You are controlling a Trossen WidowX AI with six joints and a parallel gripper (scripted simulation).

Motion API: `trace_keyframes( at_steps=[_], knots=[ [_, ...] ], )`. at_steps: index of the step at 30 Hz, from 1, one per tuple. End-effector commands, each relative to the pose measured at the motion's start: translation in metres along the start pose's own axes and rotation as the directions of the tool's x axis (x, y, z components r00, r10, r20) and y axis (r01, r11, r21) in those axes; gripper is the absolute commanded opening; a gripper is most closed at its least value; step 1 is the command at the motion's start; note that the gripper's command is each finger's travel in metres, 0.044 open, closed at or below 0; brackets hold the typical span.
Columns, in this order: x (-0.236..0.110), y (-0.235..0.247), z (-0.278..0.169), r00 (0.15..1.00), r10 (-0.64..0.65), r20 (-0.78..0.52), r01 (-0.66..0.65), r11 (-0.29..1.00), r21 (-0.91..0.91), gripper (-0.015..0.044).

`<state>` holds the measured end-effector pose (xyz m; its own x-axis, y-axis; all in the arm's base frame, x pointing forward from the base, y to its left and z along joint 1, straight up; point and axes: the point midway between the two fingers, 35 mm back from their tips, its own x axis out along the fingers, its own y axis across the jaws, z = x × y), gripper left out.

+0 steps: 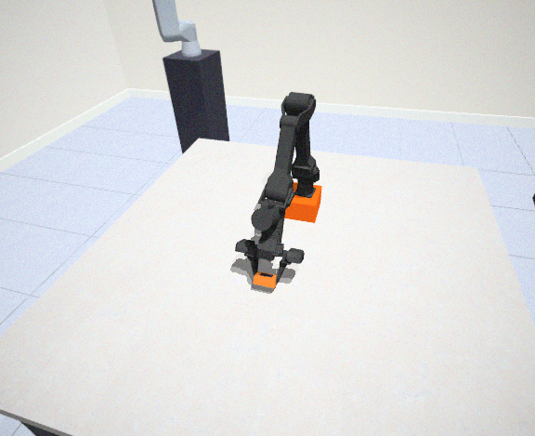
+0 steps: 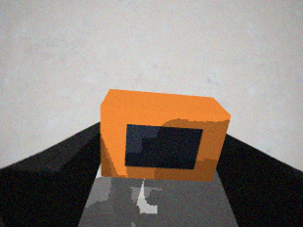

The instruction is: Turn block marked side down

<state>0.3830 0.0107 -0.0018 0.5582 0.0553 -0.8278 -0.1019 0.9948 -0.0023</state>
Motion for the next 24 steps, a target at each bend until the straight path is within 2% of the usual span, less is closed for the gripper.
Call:
trace_keyframes(
  at_steps=[1,24],
  knots=[
    [-0.002,0.001,0.001,1.0,0.006,0.027,-0.006,1.0,-0.005,0.0],
    [0.036,-0.001,-0.004,0.944,0.005,0.33,-0.006,1.0,0.001,0.0]
  ],
)
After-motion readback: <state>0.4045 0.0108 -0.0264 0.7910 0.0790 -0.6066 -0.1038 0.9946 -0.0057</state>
